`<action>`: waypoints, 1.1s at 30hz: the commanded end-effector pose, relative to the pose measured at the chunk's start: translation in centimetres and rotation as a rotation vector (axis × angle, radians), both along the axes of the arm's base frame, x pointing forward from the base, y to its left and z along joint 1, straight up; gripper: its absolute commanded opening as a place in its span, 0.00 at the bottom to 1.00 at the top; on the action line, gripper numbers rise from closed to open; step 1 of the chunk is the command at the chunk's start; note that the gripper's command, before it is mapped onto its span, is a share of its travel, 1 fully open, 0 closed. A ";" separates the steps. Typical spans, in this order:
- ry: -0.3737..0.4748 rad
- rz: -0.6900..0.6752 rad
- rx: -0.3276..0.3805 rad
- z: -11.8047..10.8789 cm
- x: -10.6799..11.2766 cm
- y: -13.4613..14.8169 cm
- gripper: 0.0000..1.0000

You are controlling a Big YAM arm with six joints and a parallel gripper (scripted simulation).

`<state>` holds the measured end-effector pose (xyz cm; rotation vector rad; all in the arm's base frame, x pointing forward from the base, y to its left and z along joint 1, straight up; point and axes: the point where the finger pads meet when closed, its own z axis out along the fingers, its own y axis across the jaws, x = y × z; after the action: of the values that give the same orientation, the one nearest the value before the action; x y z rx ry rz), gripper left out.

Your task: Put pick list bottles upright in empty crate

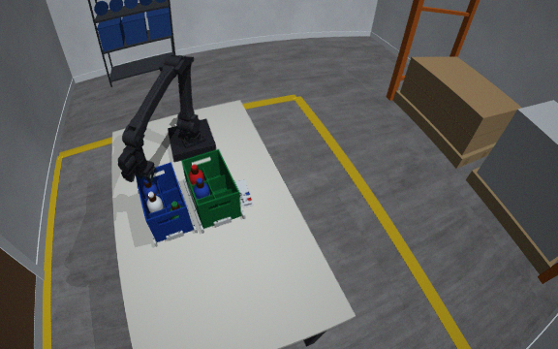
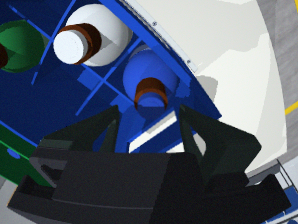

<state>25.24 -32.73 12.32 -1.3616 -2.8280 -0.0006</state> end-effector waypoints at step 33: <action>-0.023 0.001 -0.028 -1.2 0.8 -1.0 0.00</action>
<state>25.23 -32.71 9.88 -1.3613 -2.8266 -0.0023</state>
